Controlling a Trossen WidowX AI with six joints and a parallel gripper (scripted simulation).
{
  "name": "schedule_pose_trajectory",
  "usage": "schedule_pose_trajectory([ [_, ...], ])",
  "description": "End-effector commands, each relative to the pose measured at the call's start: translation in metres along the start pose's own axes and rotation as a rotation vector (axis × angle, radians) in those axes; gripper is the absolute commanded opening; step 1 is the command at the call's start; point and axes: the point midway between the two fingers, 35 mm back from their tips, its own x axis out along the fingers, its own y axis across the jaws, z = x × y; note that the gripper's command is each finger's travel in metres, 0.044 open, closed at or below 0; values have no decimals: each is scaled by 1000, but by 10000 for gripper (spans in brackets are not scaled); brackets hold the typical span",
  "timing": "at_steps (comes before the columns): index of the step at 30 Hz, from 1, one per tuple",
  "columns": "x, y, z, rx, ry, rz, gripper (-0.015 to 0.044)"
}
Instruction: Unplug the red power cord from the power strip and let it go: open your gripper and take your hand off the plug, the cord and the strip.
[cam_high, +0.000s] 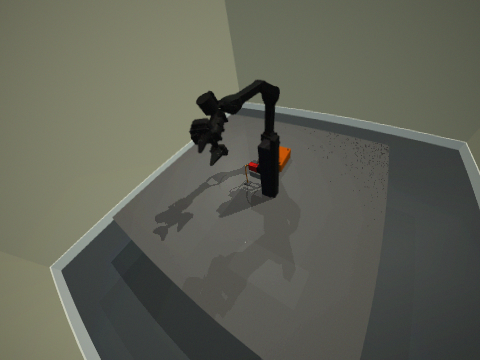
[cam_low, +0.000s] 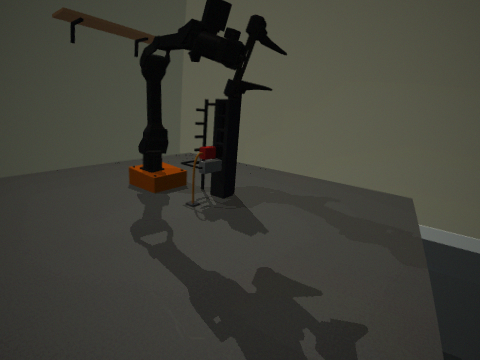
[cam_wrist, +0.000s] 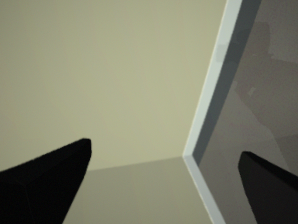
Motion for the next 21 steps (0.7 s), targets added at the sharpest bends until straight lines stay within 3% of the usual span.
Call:
schedule_pose_trajectory([
  [1, 0, -3, 0, 6, -3, -10, 374],
  [9, -18, -121, -9, 220, -142, -512, 164],
  [14, -56, -184, -24, 278, -219, -843, 160],
  [21, -118, -232, -44, 276, -290, -1220, 160],
])
